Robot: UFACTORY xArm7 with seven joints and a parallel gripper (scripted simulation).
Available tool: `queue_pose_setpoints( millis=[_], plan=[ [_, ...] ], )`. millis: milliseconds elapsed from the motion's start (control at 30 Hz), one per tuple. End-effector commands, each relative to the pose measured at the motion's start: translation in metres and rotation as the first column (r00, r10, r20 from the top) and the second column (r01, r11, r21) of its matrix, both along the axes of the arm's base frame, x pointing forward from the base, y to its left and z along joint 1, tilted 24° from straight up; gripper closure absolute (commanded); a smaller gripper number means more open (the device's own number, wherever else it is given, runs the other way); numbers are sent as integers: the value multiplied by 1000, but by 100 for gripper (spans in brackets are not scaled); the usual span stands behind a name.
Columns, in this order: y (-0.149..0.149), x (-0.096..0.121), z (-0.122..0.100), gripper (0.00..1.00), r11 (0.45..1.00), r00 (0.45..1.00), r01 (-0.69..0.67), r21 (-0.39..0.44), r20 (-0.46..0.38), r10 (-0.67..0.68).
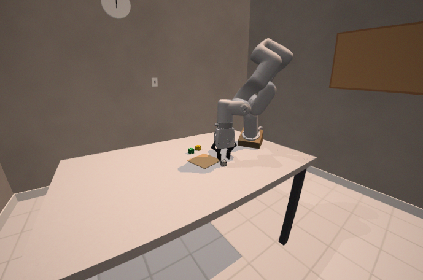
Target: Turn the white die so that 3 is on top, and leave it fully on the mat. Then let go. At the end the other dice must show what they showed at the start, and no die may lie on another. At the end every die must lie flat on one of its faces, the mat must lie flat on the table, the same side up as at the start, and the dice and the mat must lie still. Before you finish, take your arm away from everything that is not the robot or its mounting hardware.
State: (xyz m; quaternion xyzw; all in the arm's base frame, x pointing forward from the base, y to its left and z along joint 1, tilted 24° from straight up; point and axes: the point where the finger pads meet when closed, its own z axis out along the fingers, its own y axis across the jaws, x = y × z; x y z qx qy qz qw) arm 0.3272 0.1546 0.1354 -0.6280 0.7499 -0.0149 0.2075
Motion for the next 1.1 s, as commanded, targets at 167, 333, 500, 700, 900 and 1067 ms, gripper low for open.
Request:
queue_pose_setpoints(
  millis=[167, 333, 500, 700, 900, 1067],
  plan=[
    [1, 2, -2, 53, 1000, 1000, 0, 1, 2, 0],
    [2, 4, -8, 53, 1000, 1000, 0, 1, 2, 0],
    [5, 7, -17, 53, 1000, 1000, 0, 1, 2, 0],
    [7, 11, -27, 53, 1000, 1000, 0, 1, 2, 0],
    [8, 12, -30, 53, 1000, 1000, 0, 1, 2, 0],
    [8, 12, -30, 53, 1000, 1000, 0, 1, 2, 0]
  ],
)
